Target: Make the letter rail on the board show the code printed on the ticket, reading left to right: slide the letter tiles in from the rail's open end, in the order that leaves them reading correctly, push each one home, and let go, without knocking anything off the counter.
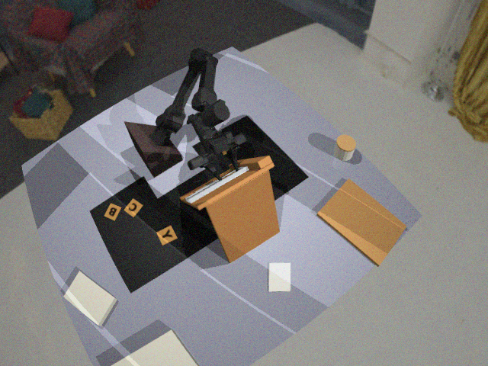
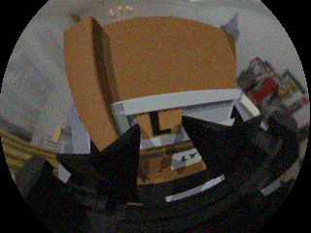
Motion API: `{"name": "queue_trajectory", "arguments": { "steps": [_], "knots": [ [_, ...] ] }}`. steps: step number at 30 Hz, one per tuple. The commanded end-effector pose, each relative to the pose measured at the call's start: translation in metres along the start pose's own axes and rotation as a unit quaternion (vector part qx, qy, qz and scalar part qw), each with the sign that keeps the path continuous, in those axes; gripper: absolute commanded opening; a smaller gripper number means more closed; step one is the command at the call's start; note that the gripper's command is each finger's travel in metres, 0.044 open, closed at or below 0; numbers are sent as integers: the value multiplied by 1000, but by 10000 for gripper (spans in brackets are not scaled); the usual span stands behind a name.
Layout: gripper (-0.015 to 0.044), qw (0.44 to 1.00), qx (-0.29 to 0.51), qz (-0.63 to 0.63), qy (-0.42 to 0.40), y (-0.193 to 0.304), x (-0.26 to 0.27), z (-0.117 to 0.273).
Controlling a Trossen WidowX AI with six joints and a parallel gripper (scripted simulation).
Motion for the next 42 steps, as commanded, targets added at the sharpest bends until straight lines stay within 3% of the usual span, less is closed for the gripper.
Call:
{"name": "queue_trajectory", "arguments": {
  "steps": [1, 5, 42],
  "knots": [
    [210, 1000, 0, 0, 0, 0, 0, 0],
    [295, 1000, -3, -1, 0, 0, 0, 6],
    [295, 1000, -2, -1, 1, -1, -5, 27]
  ]
}}
Point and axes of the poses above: the point midway between the two fingers, 35 mm back from their tips, its own z axis back along the fingers, its own x axis across the jaws, y = z × x, the point moved 8 cm from there along z, back along the fingers, and after that the axes turned 13 degrees about -z, right-handed, at the moved point
